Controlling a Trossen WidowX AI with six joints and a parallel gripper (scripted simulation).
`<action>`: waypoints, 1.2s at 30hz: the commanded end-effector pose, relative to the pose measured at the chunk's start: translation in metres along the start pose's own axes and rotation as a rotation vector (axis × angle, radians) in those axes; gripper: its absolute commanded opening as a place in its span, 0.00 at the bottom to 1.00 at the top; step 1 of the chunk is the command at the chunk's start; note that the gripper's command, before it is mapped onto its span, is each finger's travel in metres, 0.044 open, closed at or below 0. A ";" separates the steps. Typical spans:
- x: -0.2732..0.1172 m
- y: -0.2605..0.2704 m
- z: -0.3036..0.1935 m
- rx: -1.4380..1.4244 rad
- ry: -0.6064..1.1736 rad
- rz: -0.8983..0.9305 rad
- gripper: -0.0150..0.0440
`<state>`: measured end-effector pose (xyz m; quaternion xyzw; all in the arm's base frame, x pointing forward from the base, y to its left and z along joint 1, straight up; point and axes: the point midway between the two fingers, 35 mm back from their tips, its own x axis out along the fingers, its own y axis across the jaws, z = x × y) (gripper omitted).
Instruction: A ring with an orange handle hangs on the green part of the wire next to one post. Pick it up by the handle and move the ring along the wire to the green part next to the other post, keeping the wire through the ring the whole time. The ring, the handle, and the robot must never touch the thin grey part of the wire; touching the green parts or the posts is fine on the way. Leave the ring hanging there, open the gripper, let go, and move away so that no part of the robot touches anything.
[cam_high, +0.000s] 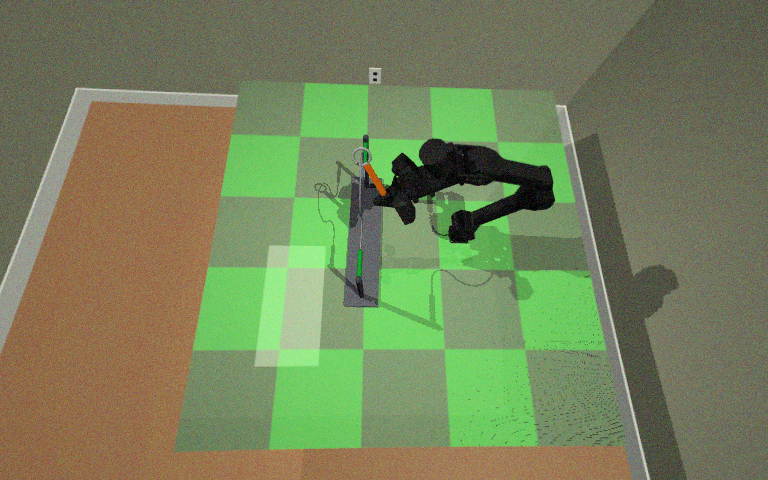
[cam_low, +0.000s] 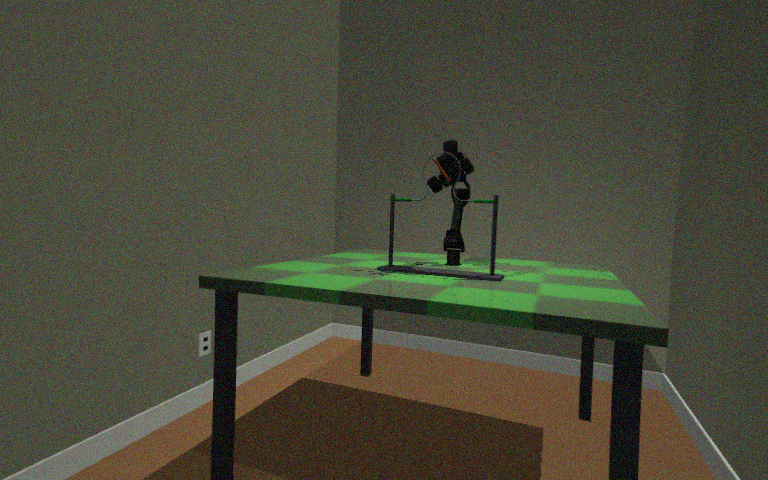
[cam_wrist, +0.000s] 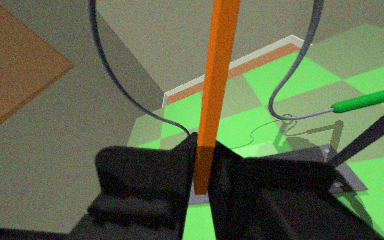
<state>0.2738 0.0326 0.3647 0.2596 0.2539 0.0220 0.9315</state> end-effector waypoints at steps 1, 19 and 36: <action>-0.001 0.000 0.002 -0.048 -0.010 -0.028 0.00; -0.001 -0.008 0.003 -0.260 -0.034 -0.171 0.00; -0.002 -0.015 0.006 -0.461 -0.058 -0.299 0.00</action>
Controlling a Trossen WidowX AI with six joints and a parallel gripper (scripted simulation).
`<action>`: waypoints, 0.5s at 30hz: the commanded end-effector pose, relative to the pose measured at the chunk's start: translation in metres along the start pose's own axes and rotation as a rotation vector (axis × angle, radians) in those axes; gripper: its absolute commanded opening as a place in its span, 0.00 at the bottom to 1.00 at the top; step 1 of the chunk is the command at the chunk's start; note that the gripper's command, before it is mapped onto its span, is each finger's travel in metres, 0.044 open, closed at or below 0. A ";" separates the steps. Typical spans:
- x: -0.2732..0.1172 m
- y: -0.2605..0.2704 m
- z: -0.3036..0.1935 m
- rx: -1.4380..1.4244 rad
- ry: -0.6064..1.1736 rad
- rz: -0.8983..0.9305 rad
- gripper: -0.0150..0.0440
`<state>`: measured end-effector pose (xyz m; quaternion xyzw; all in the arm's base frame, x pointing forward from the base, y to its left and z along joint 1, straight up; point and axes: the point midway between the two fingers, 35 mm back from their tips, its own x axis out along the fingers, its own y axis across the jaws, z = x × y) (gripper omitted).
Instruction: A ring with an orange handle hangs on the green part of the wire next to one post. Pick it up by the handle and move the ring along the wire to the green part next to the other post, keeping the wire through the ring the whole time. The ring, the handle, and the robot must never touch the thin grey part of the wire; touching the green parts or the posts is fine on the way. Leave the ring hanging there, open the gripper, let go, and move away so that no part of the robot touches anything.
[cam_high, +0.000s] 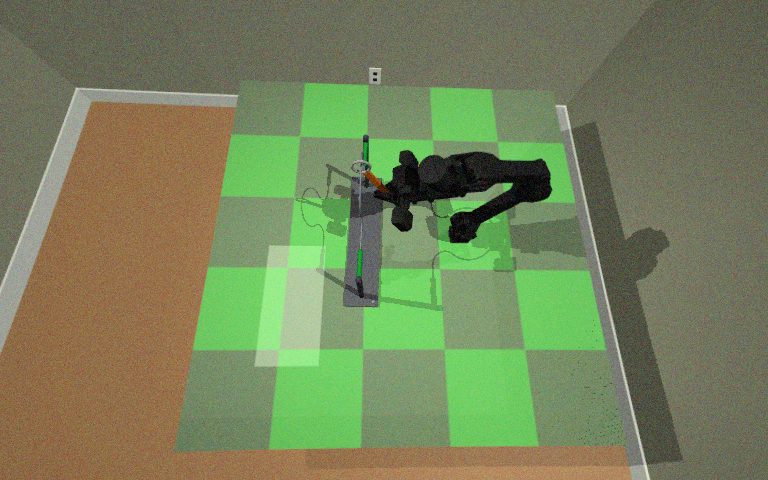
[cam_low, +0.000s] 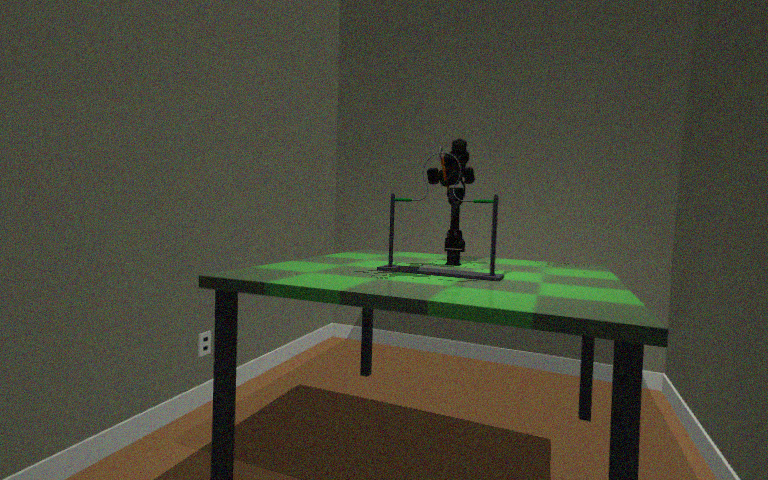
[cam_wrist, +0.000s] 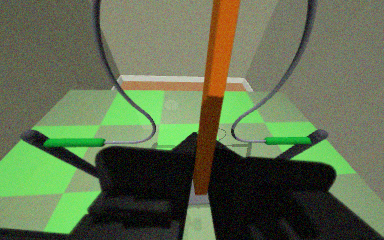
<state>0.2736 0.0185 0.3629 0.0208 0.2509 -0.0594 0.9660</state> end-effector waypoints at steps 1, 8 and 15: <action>0.001 -0.002 0.000 -0.047 -0.004 -0.030 0.00; 0.001 -0.005 0.000 -0.130 -0.015 -0.080 0.00; 0.001 -0.008 0.000 -0.213 -0.026 -0.130 0.00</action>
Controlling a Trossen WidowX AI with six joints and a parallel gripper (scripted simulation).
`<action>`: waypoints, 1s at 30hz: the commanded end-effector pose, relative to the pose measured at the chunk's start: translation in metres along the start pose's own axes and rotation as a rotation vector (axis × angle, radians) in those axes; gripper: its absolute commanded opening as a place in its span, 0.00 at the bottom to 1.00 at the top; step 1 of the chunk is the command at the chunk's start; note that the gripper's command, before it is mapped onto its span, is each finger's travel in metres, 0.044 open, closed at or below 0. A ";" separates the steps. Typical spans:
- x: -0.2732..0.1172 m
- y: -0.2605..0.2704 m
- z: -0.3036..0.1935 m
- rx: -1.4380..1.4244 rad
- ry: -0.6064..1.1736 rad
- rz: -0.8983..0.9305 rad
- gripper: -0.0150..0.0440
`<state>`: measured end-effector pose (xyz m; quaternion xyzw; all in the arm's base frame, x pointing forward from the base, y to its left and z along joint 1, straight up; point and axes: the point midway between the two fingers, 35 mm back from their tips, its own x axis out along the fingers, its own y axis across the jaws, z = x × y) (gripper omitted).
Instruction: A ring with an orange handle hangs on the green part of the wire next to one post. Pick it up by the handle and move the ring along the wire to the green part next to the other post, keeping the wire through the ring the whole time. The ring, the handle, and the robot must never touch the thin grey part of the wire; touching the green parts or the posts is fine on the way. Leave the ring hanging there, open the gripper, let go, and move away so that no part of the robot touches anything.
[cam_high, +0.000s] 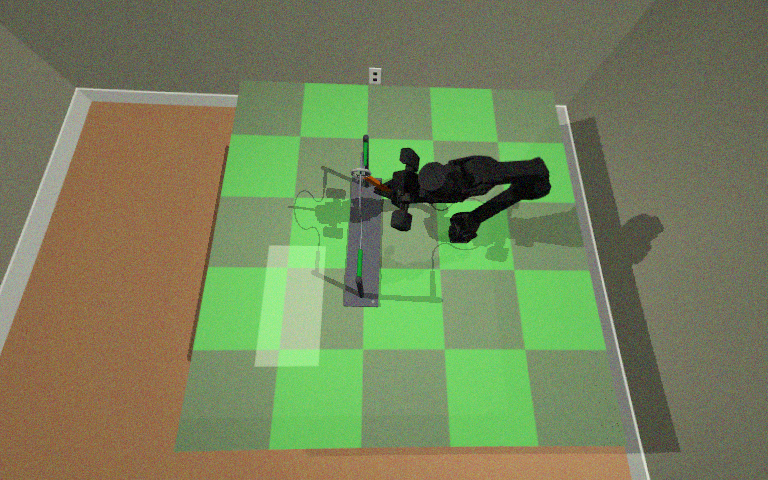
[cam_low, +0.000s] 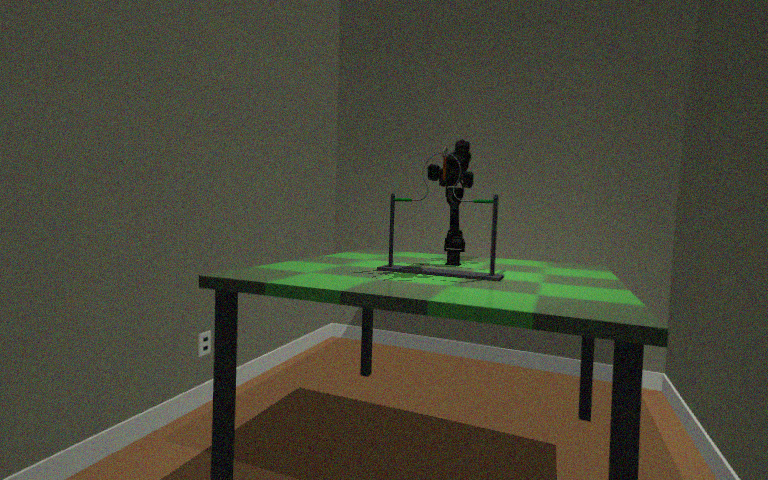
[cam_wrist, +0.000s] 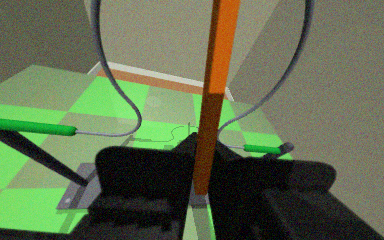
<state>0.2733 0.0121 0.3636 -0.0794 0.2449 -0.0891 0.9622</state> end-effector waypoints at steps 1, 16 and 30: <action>0.001 -0.002 -0.001 -0.047 -0.005 -0.029 0.00; 0.001 -0.008 0.000 -0.225 -0.028 -0.134 0.00; 0.001 -0.013 0.001 -0.392 -0.050 -0.231 0.00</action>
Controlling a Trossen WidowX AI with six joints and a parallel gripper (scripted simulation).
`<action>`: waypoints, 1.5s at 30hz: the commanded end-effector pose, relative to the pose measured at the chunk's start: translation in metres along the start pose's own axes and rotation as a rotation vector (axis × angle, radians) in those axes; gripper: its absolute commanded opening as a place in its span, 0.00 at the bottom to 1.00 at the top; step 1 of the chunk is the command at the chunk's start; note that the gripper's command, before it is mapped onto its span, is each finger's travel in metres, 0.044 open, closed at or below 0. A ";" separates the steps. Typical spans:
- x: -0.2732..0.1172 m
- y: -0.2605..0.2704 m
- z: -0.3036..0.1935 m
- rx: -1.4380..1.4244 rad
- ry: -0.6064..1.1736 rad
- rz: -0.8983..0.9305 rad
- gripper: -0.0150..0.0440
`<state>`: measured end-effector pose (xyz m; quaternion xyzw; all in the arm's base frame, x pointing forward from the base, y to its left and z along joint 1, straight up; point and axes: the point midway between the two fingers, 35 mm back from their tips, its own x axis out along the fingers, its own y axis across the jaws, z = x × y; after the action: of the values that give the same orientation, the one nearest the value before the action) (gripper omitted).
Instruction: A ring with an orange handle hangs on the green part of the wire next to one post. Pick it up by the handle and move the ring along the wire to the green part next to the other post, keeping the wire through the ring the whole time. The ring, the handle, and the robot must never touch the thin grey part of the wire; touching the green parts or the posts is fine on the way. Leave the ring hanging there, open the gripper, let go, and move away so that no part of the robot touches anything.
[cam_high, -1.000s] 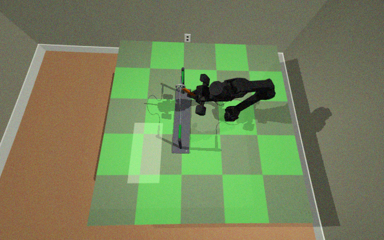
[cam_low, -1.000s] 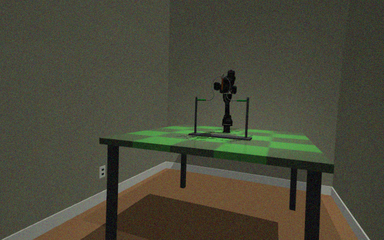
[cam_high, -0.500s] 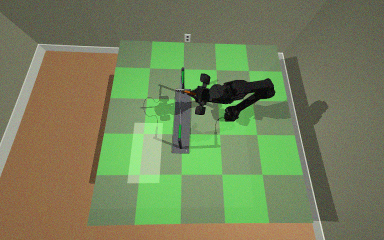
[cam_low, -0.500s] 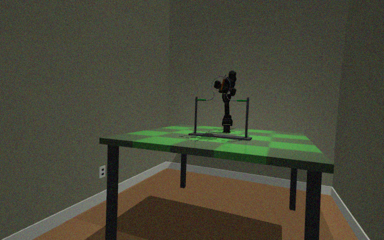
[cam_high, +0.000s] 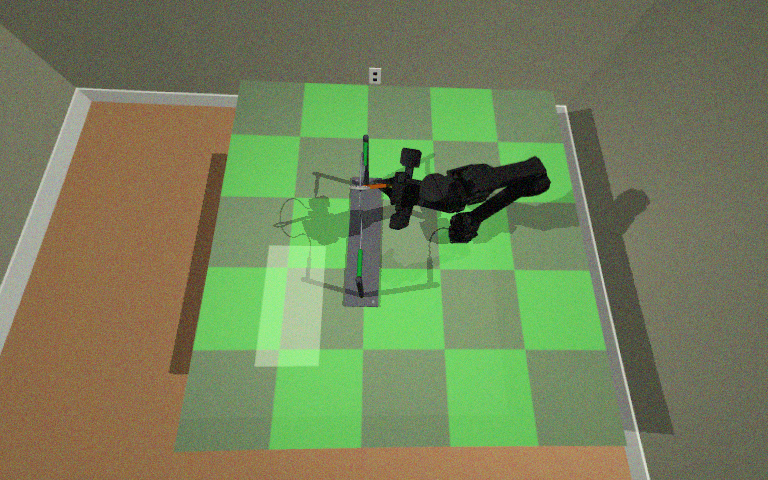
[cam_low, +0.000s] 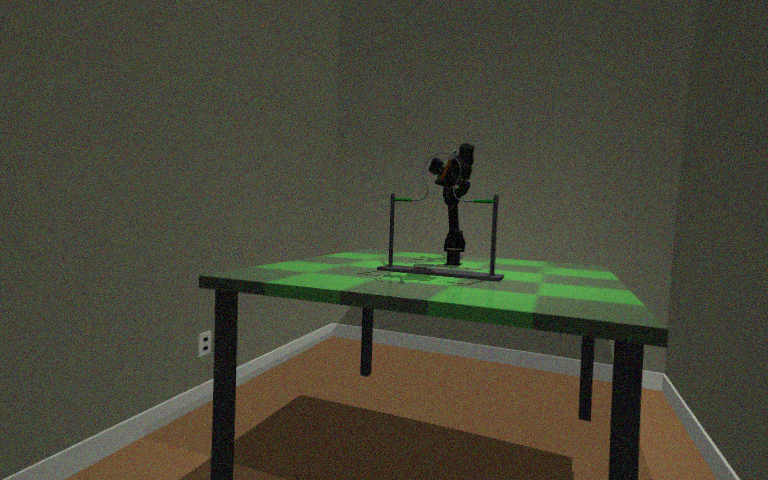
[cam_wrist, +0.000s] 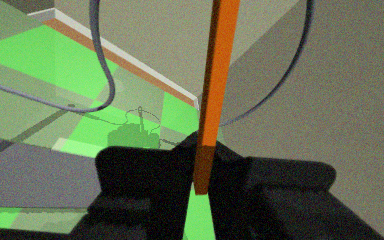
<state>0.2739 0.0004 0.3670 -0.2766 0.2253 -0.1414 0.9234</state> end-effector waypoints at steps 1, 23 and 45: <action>0.000 -0.002 -0.001 -0.045 -0.005 -0.028 0.00; 0.001 -0.011 0.000 -0.308 -0.040 -0.180 0.00; 0.000 -0.019 0.004 -0.564 -0.072 -0.326 0.00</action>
<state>0.2743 -0.0115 0.3804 -0.5444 0.1786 -0.2041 0.7938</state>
